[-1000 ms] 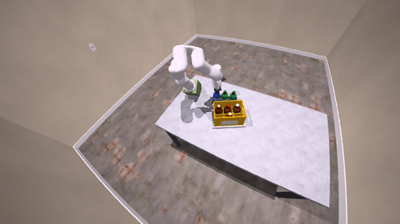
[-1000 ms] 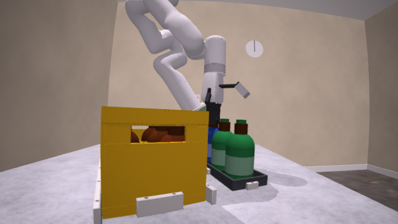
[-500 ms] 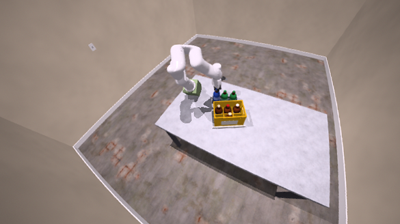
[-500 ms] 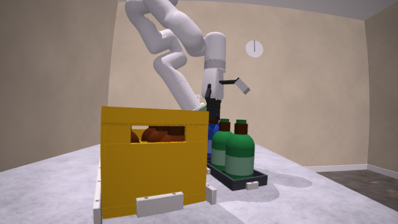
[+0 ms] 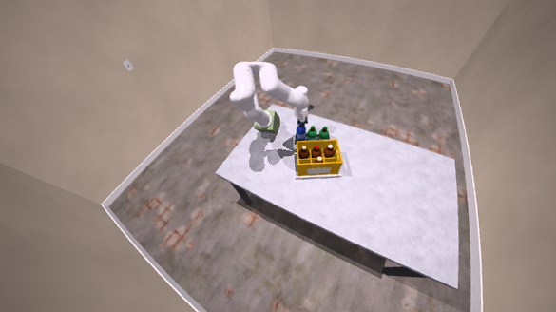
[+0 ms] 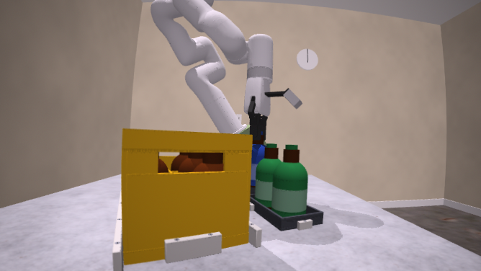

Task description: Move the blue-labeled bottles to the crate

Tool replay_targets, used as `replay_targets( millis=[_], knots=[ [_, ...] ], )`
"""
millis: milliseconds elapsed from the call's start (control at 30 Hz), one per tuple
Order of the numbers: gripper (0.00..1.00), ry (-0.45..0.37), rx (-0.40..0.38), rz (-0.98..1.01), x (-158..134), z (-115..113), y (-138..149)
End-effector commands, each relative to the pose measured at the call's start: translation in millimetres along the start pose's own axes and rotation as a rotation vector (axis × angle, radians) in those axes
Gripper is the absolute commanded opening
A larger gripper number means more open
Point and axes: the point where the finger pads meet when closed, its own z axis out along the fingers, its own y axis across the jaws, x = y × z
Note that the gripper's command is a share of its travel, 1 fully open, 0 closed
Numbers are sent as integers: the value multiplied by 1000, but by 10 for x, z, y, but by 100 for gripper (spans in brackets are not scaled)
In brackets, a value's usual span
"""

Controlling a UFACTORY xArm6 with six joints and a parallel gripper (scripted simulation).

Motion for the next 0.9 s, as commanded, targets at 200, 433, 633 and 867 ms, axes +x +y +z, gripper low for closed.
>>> replay_targets(
  millis=[200, 433, 633, 867],
  knots=[
    [0, 3, -1, 1, 10, -73, 9],
    [0, 3, -1, 1, 10, -78, 9],
    [0, 3, -1, 1, 10, -78, 9],
    [0, 3, -1, 1, 10, -78, 9]
  ],
)
